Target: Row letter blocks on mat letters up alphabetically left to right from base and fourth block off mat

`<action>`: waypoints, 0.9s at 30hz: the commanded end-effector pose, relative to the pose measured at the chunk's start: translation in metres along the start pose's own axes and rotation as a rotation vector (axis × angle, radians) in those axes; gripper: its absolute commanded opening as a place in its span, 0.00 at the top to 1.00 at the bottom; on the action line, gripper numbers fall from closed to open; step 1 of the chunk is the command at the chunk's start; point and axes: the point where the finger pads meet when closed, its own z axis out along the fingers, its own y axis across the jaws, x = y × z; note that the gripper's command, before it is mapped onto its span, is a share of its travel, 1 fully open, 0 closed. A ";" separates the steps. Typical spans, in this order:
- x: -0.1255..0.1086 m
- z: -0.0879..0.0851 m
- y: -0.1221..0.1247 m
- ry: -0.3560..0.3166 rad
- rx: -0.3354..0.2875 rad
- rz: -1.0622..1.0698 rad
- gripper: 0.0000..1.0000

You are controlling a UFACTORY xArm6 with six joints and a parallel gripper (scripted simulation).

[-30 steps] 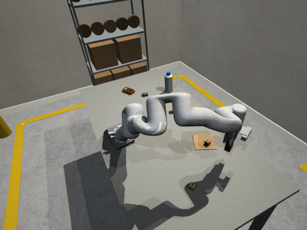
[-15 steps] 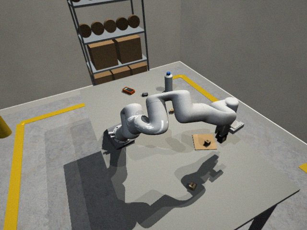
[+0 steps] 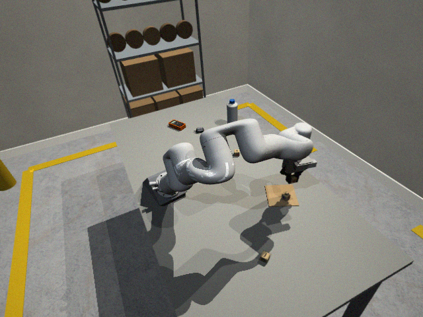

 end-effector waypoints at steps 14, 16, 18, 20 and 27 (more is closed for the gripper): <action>-0.060 -0.003 0.021 0.020 0.019 0.302 0.72; -0.060 -0.003 0.021 0.020 0.019 0.302 0.72; -0.060 -0.003 0.021 0.020 0.019 0.302 0.72; -0.060 -0.003 0.021 0.020 0.019 0.302 0.72; -0.060 -0.003 0.021 0.020 0.019 0.302 0.72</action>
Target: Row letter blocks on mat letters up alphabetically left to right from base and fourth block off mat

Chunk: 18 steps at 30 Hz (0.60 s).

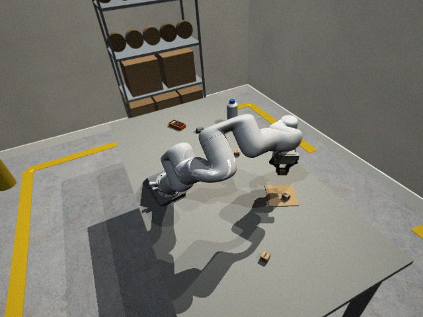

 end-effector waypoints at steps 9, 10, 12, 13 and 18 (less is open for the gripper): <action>0.000 0.014 -0.001 -0.002 0.003 0.001 0.72; 0.000 0.018 -0.001 -0.002 0.003 0.001 0.72; 0.000 0.022 -0.001 -0.002 0.003 0.001 0.72; 0.000 0.022 -0.001 -0.002 0.003 0.001 0.72; -0.001 0.045 -0.001 -0.002 0.003 0.001 0.72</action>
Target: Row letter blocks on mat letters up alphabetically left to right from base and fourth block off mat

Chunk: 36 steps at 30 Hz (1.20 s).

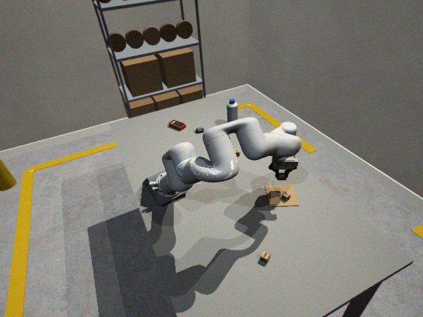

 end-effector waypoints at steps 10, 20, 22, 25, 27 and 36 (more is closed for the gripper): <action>-0.001 0.054 -0.001 -0.001 0.002 0.001 0.72; -0.001 0.062 -0.001 -0.001 0.002 0.001 0.72; -0.001 0.062 -0.001 -0.001 0.002 0.001 0.72; -0.001 0.062 -0.001 -0.001 0.002 0.001 0.72; -0.001 0.062 -0.001 -0.001 0.002 0.001 0.72; -0.001 0.062 -0.001 -0.001 0.002 0.001 0.72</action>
